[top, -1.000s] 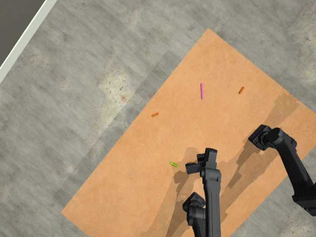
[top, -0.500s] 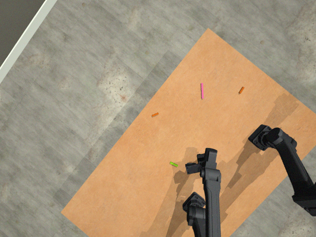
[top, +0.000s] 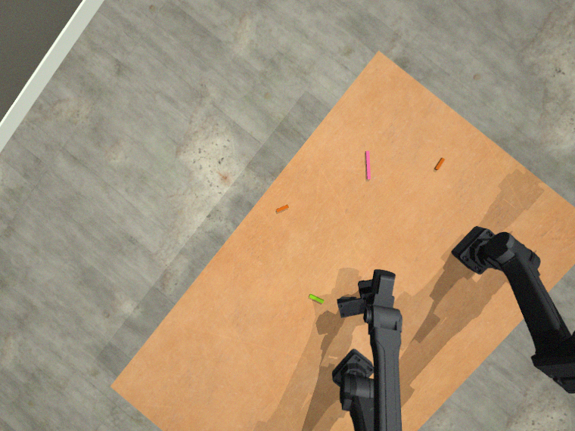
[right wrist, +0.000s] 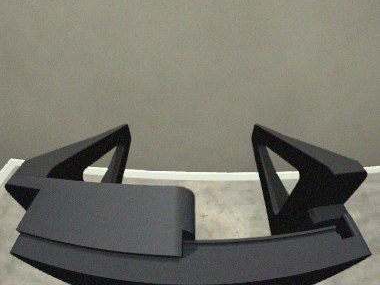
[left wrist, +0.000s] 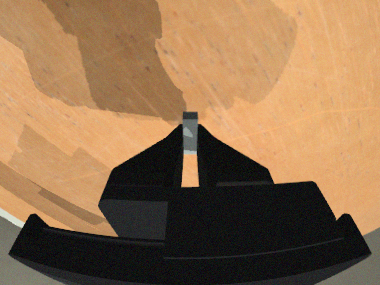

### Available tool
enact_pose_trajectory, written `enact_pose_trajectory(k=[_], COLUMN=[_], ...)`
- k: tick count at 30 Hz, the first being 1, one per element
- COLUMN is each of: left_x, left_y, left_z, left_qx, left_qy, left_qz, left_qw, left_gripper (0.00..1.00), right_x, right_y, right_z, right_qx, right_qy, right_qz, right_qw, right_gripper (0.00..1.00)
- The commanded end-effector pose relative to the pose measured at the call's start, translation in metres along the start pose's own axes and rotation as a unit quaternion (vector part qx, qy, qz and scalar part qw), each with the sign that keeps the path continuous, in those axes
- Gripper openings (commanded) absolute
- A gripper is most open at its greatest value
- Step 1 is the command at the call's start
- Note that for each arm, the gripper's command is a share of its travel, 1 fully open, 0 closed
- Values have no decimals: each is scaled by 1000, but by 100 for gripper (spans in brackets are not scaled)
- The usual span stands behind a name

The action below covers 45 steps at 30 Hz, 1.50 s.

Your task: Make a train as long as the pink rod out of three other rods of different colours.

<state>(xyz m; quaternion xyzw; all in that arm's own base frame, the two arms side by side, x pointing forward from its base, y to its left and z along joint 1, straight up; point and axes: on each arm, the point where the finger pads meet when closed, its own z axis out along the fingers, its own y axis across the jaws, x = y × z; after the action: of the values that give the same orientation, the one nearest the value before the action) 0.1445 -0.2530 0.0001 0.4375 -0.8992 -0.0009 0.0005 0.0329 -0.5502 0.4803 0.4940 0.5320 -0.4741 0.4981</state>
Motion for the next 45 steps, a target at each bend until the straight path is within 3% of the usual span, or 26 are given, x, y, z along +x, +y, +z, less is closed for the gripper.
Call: enact_pose_trajectory(k=[1,45], left_x=[5,6], left_y=[-6,-10], left_z=[-8,-9], left_qx=[15,16], left_qy=[5,6], left_qz=[-4,-5], left_qw=[1000,1000], left_gripper=[4,4], right_x=[-20,-20], right_y=[-8,-8], right_z=[-7,-7], right_qx=[8,8], right_qy=[-27,-27], right_qz=[6,6], right_qw=[1000,1000], right_gripper=[100,100])
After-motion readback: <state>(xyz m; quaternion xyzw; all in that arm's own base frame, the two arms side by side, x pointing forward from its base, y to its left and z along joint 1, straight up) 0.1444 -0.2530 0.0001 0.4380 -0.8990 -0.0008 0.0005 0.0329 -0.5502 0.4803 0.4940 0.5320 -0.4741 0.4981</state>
